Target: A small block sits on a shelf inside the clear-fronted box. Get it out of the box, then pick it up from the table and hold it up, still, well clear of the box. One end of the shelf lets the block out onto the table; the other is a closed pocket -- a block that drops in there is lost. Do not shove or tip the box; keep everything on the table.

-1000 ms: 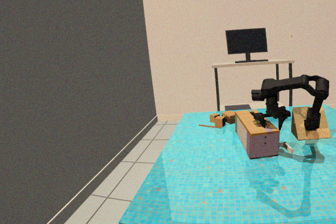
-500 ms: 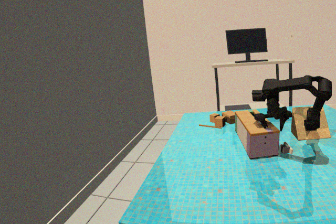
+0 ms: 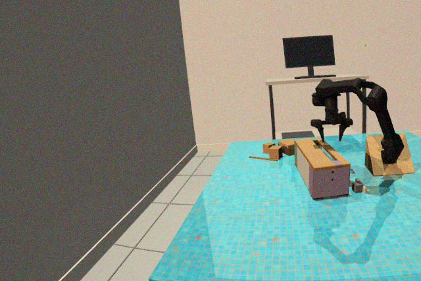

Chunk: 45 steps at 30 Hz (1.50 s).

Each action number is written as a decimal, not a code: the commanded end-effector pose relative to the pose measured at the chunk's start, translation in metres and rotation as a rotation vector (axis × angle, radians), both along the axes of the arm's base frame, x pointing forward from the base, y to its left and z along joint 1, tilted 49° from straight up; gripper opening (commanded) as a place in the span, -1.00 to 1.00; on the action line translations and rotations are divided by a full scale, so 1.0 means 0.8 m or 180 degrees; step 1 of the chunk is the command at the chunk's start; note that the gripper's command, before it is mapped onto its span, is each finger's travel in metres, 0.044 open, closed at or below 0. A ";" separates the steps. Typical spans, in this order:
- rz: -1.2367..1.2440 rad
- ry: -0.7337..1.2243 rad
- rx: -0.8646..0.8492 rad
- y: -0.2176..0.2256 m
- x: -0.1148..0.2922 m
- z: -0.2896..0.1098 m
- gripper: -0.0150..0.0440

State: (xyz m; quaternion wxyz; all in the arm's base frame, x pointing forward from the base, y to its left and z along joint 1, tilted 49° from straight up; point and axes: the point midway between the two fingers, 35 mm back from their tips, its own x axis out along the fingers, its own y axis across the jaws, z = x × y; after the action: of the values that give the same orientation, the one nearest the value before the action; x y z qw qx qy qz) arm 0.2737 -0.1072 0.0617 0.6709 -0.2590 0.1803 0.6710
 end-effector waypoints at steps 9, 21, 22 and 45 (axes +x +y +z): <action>-0.1742 0.1958 0.0056 0.029 0.001 0.052 0.47; -0.3965 0.4502 0.0541 0.063 -0.012 0.108 0.47; -0.4135 0.4714 0.0601 0.066 -0.014 0.112 0.47; -0.6319 0.8348 0.1920 0.119 -0.048 0.171 0.47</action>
State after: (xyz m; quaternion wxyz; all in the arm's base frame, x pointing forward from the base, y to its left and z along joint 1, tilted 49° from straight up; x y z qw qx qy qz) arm 0.2522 -0.0373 0.1805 0.4810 0.6328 0.6052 -0.0440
